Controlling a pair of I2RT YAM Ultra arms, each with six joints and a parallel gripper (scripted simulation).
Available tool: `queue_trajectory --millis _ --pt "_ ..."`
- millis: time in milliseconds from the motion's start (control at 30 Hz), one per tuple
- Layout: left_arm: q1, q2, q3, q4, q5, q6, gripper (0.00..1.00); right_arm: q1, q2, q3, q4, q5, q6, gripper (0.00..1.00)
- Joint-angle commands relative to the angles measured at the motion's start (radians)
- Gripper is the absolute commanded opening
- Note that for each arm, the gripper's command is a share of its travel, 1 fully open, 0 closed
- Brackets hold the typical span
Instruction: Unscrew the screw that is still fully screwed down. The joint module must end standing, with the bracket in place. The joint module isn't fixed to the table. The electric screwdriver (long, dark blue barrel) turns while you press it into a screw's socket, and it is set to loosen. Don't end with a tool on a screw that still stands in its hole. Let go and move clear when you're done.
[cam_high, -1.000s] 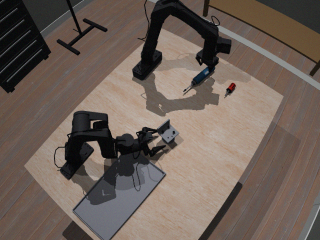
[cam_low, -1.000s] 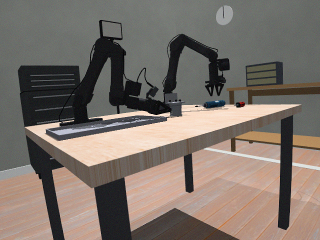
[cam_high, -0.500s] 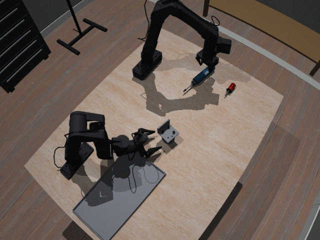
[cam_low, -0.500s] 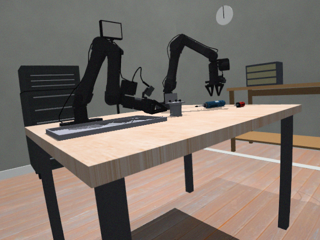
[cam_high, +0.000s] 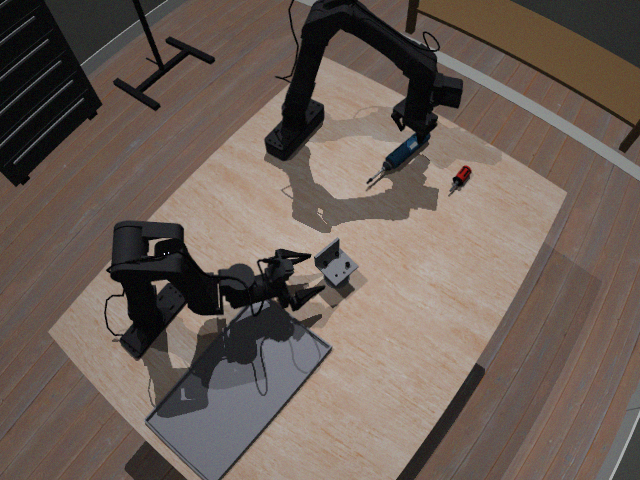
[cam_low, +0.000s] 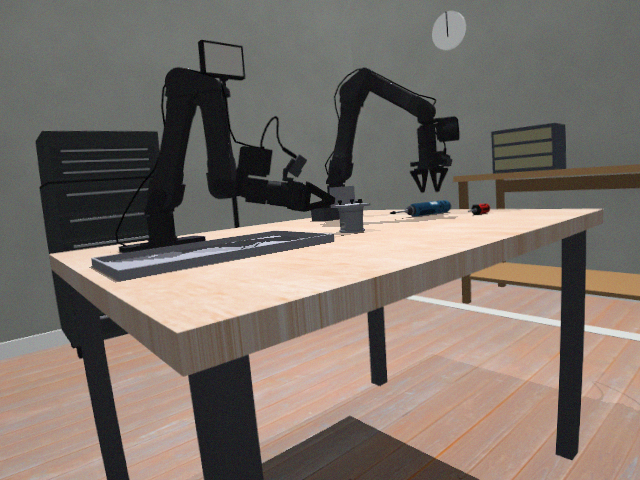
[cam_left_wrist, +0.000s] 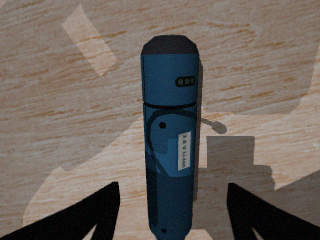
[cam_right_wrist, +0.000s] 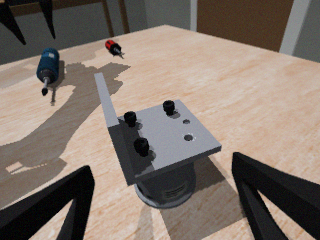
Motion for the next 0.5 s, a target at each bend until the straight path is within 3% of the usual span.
queue_trajectory --millis 0,467 --pt "0.0 -0.007 0.009 -0.01 0.0 0.001 0.65 -0.006 -0.036 -0.008 -0.079 -0.013 -0.009 0.86" --pt "0.0 -0.007 0.009 -0.01 0.0 0.001 0.65 -0.006 -0.207 0.037 -0.264 -0.013 -0.008 0.86"
